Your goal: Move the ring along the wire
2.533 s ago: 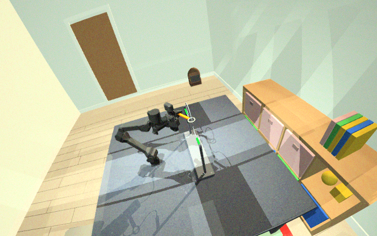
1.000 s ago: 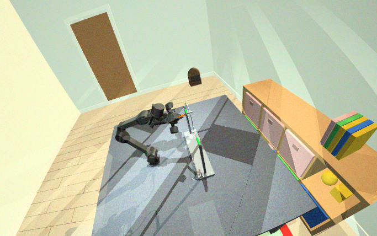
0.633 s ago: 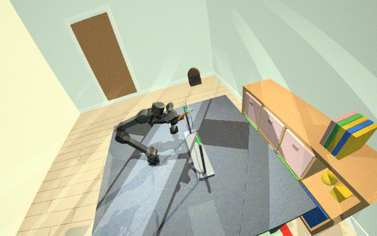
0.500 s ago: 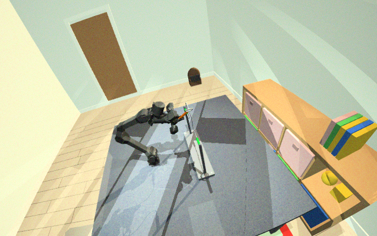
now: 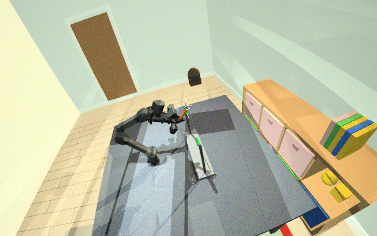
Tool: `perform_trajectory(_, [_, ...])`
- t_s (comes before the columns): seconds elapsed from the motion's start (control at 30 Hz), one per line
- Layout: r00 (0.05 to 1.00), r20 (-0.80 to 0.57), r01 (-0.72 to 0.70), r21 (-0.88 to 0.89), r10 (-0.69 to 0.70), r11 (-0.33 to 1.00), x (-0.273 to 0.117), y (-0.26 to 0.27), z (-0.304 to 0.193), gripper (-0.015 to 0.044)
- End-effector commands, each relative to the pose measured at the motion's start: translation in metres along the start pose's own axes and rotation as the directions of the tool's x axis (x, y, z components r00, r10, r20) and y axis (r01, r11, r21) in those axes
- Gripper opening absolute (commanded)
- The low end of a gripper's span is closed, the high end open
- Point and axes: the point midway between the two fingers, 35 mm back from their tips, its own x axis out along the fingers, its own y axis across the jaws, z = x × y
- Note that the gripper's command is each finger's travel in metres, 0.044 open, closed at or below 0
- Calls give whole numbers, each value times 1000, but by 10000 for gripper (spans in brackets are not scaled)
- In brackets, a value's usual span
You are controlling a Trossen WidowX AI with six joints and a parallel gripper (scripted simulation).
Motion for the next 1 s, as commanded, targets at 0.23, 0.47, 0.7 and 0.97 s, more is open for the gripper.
perform_trajectory(0.23, [997, 20, 83, -135, -81, 987, 1, -5, 0, -150])
perform_trajectory(0.47, [991, 41, 136, -219, -130, 966, 1, -9, 1, -150])
perform_trajectory(0.7, [982, 66, 188, -300, -176, 935, 1, -12, 2, -150])
perform_trajectory(0.97, [968, 102, 252, -398, -230, 882, 1, -17, 3, -150])
